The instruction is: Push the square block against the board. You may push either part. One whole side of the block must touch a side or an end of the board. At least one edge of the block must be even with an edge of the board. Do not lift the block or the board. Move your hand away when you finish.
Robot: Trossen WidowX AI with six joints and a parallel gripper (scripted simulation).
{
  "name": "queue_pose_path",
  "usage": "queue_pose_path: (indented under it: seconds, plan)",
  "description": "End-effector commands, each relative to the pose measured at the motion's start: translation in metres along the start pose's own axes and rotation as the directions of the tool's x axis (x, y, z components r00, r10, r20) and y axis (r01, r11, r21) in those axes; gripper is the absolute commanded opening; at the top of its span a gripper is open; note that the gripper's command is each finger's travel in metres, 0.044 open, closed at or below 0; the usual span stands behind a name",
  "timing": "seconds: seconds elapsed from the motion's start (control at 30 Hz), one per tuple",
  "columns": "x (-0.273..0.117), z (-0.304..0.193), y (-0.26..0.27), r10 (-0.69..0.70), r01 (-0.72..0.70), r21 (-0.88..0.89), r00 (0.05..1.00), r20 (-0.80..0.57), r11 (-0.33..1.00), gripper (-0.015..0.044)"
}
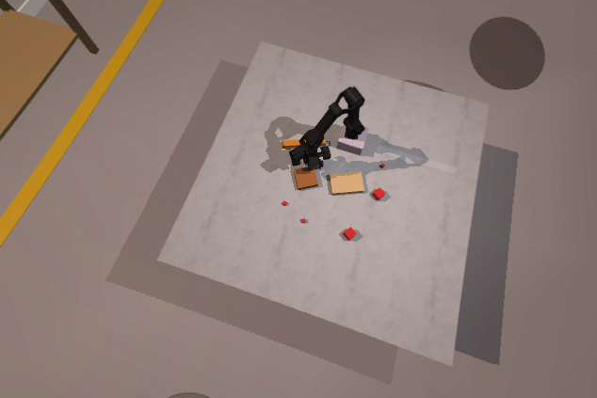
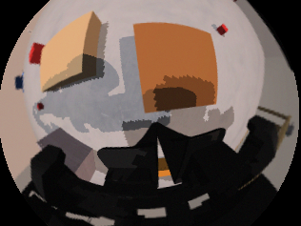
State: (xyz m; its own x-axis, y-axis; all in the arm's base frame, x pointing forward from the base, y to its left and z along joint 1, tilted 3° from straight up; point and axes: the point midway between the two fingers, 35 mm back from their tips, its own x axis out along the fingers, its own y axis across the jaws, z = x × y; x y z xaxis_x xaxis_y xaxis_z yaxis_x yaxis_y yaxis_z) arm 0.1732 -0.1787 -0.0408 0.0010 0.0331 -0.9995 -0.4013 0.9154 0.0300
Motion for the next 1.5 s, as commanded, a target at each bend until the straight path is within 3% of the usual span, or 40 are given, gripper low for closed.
queue_pose_path:
  seconds: [0.0,1.23,1.47]
  plan:
    - [0.002,0.002,-0.002,-0.006,0.006,-0.004,1.0,-0.002,1.0,0.0]
    - [0.001,0.06,-0.007,-0.006,0.006,-0.004,1.0,0.004,1.0,0.0]
    - [0.001,0.053,-0.008,-0.007,0.007,-0.004,1.0,0.003,1.0,0.0]
